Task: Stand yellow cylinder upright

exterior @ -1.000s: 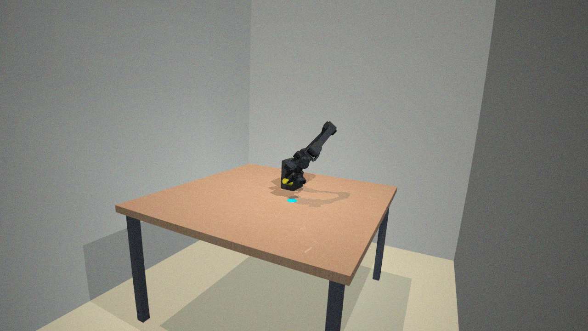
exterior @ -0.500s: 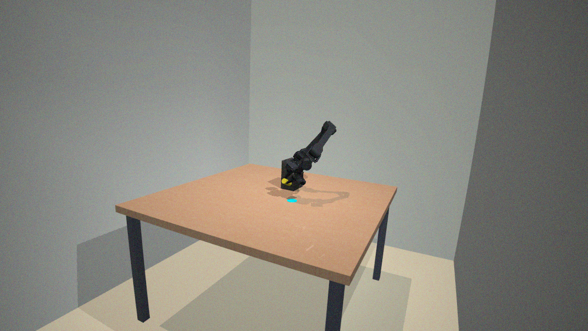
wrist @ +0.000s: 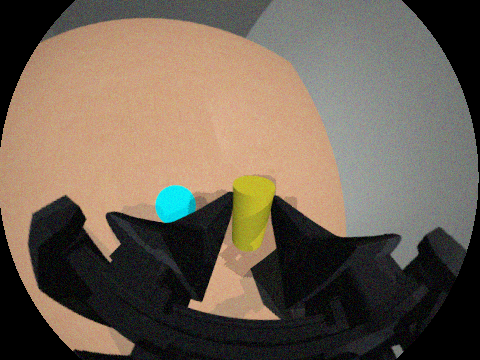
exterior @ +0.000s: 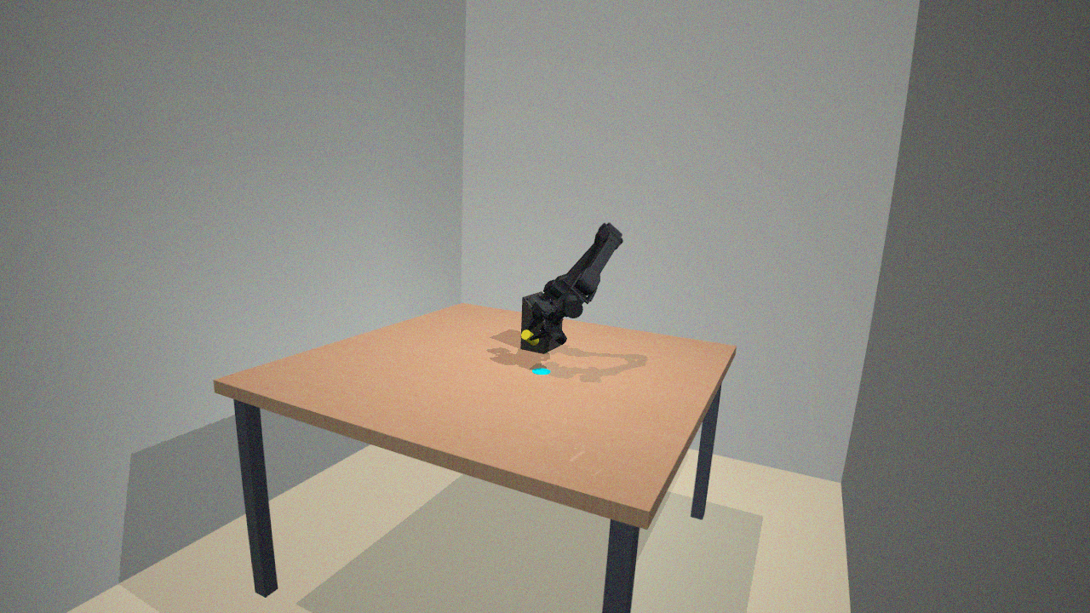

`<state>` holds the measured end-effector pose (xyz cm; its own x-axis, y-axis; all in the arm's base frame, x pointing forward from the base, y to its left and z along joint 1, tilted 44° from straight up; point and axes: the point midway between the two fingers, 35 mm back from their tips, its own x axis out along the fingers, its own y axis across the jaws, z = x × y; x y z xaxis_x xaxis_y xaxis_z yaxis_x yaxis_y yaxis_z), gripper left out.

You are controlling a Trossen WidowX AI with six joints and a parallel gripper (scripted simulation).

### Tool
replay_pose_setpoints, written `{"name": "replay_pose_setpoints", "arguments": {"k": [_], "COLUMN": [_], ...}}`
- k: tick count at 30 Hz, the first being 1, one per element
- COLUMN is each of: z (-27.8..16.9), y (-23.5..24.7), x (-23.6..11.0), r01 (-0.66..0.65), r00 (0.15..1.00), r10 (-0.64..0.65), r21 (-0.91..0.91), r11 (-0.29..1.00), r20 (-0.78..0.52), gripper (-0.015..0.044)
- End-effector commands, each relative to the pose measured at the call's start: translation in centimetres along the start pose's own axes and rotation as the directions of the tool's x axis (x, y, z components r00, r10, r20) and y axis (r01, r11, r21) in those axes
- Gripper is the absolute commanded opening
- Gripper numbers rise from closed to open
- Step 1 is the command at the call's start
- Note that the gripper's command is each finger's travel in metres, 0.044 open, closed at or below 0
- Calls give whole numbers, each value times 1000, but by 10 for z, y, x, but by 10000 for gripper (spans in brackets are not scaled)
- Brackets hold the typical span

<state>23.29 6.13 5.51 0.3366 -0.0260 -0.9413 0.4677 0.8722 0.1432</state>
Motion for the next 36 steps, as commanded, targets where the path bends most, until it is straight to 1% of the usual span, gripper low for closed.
{"name": "replay_pose_setpoints", "arguments": {"k": [1,36], "z": [1,4], "y": [-1,4], "x": [0,-5], "r01": [6,-4], "r00": [1000,967], "r10": [-6,-14], "r21": [11,71], "r11": [1000,997], "r20": [28,254], "gripper": [105,105]}}
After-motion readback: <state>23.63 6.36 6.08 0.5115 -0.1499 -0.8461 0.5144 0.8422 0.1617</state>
